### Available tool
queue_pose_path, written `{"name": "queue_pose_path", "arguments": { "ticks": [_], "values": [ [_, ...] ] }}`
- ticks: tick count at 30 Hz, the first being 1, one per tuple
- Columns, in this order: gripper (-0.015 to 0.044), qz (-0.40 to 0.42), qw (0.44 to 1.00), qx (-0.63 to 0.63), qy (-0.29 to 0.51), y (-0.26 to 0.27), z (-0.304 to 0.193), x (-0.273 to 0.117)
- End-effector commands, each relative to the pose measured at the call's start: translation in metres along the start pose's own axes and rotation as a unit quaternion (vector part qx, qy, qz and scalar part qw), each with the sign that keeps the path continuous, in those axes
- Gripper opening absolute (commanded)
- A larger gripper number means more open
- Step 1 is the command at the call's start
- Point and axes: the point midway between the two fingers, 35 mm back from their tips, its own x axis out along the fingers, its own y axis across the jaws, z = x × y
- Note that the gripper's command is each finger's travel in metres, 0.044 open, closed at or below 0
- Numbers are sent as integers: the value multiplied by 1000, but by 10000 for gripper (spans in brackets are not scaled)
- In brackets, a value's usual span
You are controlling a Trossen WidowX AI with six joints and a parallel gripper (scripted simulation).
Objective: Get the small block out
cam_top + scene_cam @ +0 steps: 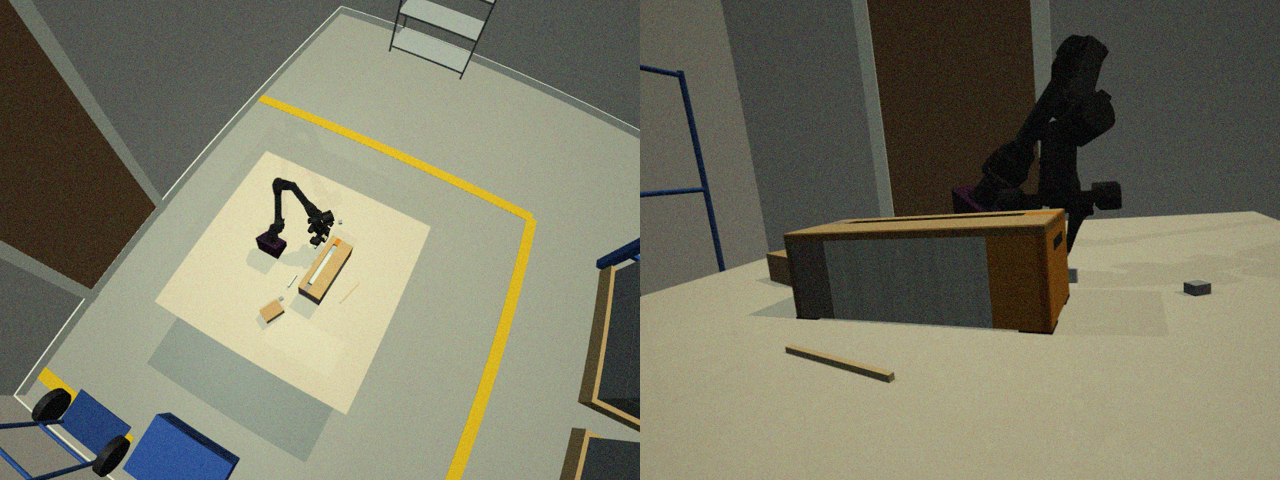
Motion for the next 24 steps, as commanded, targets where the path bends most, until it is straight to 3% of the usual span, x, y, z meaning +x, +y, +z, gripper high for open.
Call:
{"name": "queue_pose_path", "arguments": {
  "ticks": [1, 13, 24],
  "values": [
    [0, -3, 1000, -3, 0, -2, -4, -12],
    [0, 1, 982, 189, -10, 8, -5, -18],
    [0, 7, 915, 402, -19, 18, -6, -25]
  ]
}}
